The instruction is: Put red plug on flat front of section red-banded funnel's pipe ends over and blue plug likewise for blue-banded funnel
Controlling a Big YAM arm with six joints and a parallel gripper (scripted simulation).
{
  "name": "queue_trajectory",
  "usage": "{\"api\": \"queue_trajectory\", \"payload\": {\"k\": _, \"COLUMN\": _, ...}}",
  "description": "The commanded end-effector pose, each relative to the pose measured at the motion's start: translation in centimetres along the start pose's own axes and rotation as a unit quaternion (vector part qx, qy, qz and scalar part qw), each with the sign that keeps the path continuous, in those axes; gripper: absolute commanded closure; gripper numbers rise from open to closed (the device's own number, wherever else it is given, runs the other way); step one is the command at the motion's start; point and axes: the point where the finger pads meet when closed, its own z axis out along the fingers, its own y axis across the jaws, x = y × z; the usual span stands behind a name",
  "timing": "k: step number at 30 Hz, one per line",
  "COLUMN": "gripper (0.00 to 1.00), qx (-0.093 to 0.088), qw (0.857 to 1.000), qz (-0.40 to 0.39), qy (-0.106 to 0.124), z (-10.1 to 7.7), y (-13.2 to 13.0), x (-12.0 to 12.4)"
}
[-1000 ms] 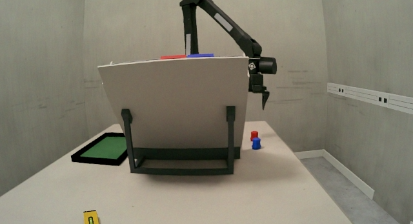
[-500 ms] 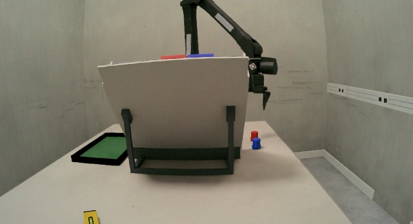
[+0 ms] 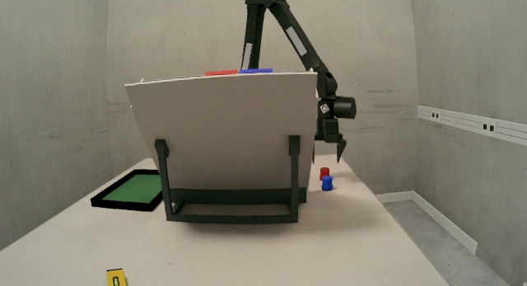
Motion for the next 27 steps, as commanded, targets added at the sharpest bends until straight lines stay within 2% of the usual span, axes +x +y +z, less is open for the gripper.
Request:
{"api": "queue_trajectory", "payload": {"k": 1, "gripper": 0.13, "qx": -0.004, "qw": 1.0, "qz": 0.0, "qy": -0.003, "z": 1.1, "y": 0.3, "x": -0.3}}
{"api": "queue_trajectory", "payload": {"k": 17, "gripper": 0.13, "qx": -0.014, "qw": 1.0, "qz": 0.001, "qy": -0.008, "z": 1.1, "y": 0.2, "x": -0.2}}
{"api": "queue_trajectory", "payload": {"k": 27, "gripper": 0.13, "qx": -0.014, "qw": 1.0, "qz": 0.002, "qy": -0.008, "z": 2.8, "y": 0.3, "x": -0.2}}
